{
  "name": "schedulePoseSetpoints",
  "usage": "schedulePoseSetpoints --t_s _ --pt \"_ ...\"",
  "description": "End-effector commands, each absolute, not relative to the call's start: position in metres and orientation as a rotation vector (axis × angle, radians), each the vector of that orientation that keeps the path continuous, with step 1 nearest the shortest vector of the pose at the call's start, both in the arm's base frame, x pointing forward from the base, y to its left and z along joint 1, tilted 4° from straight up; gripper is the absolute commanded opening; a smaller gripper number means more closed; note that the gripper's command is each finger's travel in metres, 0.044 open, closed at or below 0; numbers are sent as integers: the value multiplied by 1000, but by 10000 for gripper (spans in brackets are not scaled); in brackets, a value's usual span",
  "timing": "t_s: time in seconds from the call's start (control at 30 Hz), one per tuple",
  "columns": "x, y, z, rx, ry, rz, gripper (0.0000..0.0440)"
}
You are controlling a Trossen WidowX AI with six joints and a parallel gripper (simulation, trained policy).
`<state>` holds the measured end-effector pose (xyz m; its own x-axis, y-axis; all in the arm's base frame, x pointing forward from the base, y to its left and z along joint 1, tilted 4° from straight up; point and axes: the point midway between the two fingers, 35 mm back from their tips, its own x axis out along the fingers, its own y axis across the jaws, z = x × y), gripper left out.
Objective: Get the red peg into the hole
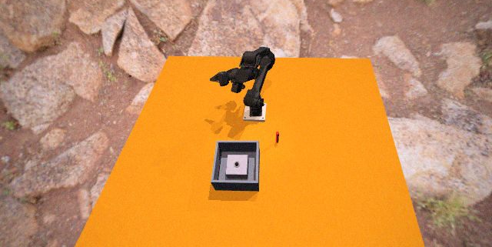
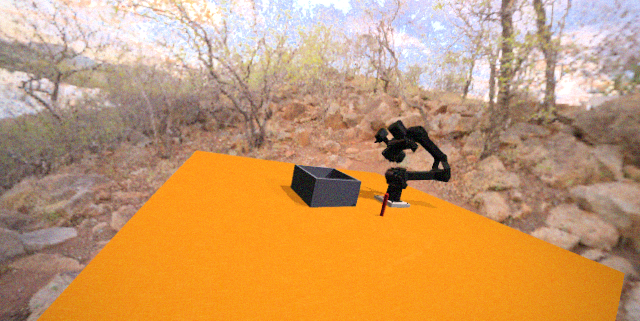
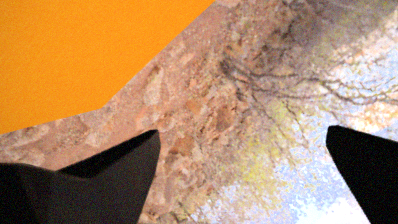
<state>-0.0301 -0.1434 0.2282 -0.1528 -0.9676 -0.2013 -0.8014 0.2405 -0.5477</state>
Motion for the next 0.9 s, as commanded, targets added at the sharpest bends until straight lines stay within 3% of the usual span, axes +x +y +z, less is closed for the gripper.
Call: schedulePoseSetpoints --t_s 0.0,0.07,0.87 --pt "-29 -143 229 -1597 1979 -451 419" --pt "-26 -143 230 -1568 1919 -494 440" --pt "26 -138 240 -1067 1256 -772 440"
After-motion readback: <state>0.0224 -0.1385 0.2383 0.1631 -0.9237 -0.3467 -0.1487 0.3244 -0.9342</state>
